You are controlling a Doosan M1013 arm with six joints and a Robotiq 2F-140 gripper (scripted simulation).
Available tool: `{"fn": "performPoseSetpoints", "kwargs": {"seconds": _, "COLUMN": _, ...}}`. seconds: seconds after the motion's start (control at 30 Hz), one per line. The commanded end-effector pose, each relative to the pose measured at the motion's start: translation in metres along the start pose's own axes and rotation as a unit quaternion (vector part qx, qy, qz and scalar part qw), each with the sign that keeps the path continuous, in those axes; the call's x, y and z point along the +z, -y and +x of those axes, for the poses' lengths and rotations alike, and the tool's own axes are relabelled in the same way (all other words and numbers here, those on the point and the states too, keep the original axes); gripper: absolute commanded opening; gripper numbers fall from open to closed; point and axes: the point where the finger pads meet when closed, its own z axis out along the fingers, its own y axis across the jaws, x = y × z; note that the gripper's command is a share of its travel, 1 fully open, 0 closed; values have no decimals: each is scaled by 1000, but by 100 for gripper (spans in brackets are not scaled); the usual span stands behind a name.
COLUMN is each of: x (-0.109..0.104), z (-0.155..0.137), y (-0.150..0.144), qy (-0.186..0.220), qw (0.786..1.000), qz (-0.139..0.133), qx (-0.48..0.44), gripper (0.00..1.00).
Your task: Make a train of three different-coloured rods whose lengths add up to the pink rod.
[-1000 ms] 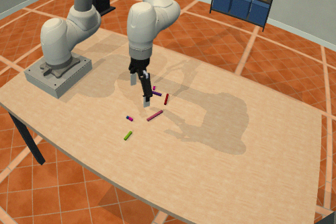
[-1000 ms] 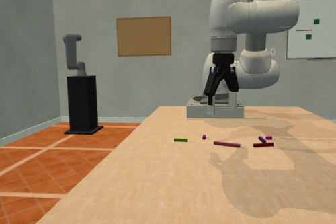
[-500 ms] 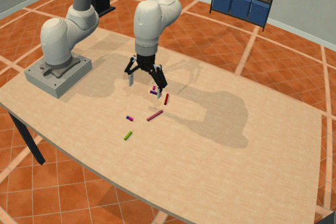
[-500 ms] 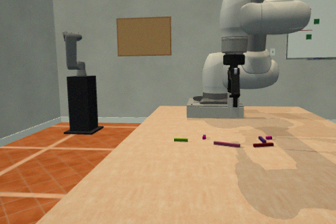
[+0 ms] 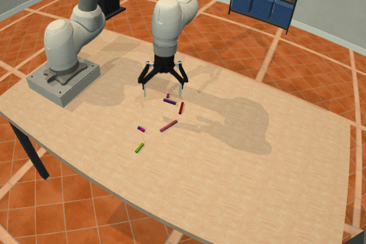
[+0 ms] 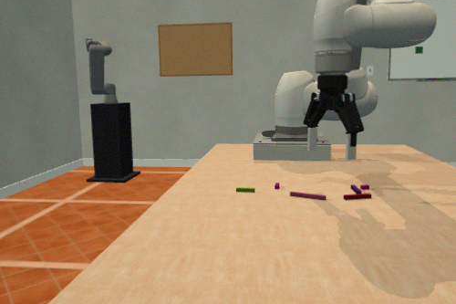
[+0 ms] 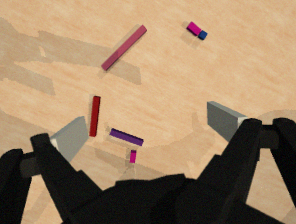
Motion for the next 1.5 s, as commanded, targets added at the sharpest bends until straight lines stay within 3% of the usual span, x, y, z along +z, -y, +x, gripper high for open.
{"fn": "performPoseSetpoints", "kwargs": {"seconds": 0.0, "x": -1, "z": -5, "y": 11, "qy": 2, "qw": 996, "qz": 6, "qx": -83, "gripper": 100}}
{"fn": "performPoseSetpoints", "kwargs": {"seconds": 0.33, "x": 2, "z": -28, "y": 24, "qy": 0, "qw": 957, "qz": 6, "qx": -291, "gripper": 100}}
{"fn": "performPoseSetpoints", "kwargs": {"seconds": 0.4, "x": 2, "z": -28, "y": 24, "qy": 0, "qw": 957, "qz": 6, "qx": -291, "gripper": 100}}
{"fn": "performPoseSetpoints", "kwargs": {"seconds": 0.67, "x": 4, "z": -50, "y": 36, "qy": -1, "qw": 885, "qz": 6, "qx": -466, "gripper": 100}}
{"fn": "performPoseSetpoints", "kwargs": {"seconds": 0.77, "x": 5, "z": -54, "y": 38, "qy": -1, "qw": 867, "qz": 6, "qx": -498, "gripper": 100}}
{"fn": "performPoseSetpoints", "kwargs": {"seconds": 1.03, "x": 5, "z": -55, "y": 39, "qy": -1, "qw": 860, "qz": 6, "qx": -511, "gripper": 100}}
{"fn": "performPoseSetpoints", "kwargs": {"seconds": 1.07, "x": 5, "z": -55, "y": 39, "qy": -1, "qw": 860, "qz": 6, "qx": -511, "gripper": 15}}
{"fn": "performPoseSetpoints", "kwargs": {"seconds": 1.47, "x": 5, "z": -55, "y": 39, "qy": -1, "qw": 860, "qz": 6, "qx": -511, "gripper": 15}}
